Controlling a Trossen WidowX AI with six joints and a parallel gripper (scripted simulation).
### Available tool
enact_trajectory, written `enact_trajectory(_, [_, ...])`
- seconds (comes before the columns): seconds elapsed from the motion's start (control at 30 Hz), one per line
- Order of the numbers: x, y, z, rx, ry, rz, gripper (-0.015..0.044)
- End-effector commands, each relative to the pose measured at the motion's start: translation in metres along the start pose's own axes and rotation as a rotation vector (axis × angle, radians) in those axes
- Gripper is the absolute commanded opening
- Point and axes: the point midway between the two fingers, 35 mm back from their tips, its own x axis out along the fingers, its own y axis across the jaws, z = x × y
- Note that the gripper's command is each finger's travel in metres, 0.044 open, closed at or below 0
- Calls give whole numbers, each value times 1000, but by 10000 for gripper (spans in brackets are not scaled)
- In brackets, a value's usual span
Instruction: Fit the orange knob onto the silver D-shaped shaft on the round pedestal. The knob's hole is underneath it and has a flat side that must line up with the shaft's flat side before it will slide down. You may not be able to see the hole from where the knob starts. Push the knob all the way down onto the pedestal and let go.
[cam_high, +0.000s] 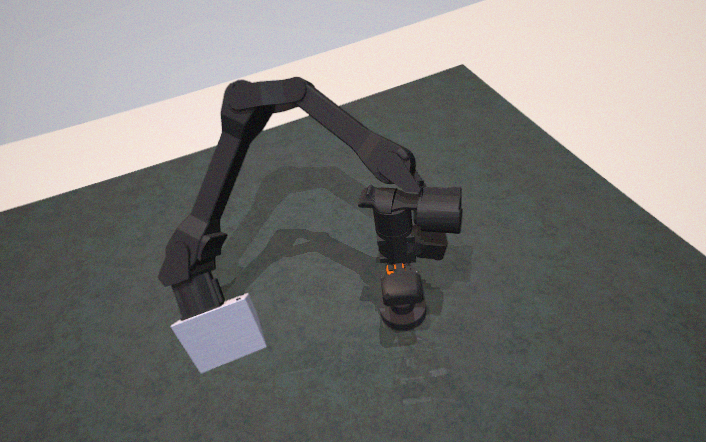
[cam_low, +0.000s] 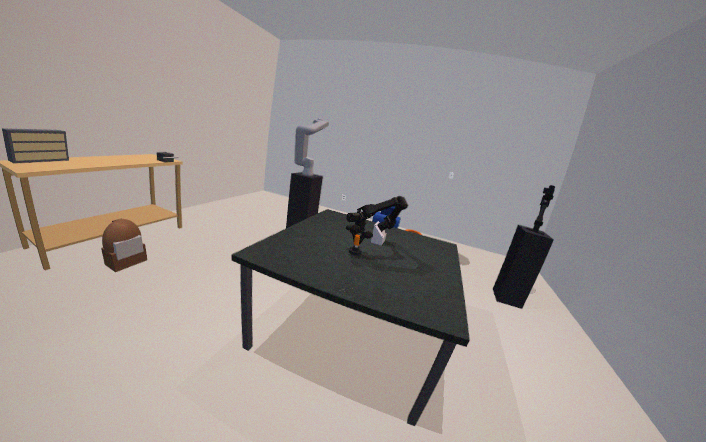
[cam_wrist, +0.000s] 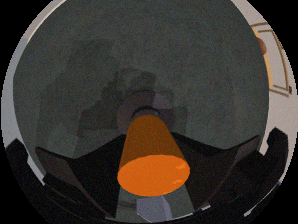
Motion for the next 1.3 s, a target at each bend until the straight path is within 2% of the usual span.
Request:
enact_trajectory(0.0, [-1,-3,-1,853,-1,-1,0])
enact_trajectory(0.37, [2,-7,-3,1427,-1,-1,0])
enact_trajectory(1.27, [1,-3,0,1437,-1,-1,0])
